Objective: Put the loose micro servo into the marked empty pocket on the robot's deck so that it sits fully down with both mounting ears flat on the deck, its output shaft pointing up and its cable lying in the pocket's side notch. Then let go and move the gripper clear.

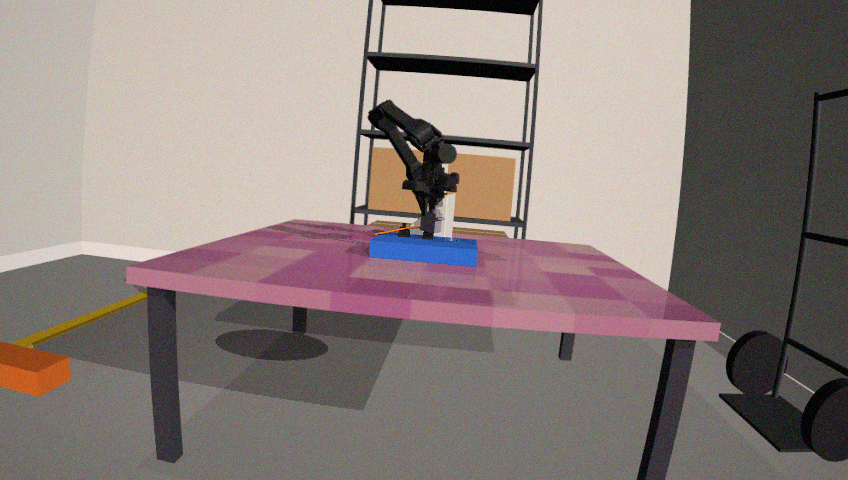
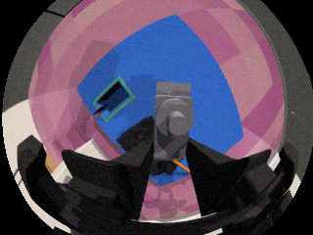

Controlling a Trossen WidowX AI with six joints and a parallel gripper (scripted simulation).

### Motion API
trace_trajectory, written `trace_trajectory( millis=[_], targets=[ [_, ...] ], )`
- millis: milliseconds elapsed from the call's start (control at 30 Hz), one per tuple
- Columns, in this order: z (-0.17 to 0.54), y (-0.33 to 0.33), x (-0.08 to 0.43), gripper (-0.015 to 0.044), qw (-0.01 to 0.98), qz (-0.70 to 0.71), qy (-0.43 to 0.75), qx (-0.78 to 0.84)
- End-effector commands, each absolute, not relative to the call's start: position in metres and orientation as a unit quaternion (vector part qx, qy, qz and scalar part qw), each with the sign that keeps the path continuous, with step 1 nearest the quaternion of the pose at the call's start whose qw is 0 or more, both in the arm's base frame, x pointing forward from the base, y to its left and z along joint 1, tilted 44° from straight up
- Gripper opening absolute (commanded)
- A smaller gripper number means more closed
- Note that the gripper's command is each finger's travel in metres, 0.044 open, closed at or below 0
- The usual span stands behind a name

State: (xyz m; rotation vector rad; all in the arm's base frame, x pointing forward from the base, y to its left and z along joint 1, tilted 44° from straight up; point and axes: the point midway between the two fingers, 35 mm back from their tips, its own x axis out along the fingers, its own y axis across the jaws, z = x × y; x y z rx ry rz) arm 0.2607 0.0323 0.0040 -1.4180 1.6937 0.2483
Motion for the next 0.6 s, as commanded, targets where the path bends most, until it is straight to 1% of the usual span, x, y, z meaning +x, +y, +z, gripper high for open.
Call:
trace_trajectory(
  millis=[0, 567],
  targets=[
    [0.0062, 0.0333, 0.2596, 0.0000, 0.450, 0.099, 0.681, -0.570],
    [0.0083, 0.0307, 0.2549, 0.0000, 0.449, 0.099, 0.681, -0.570]
  ],
)
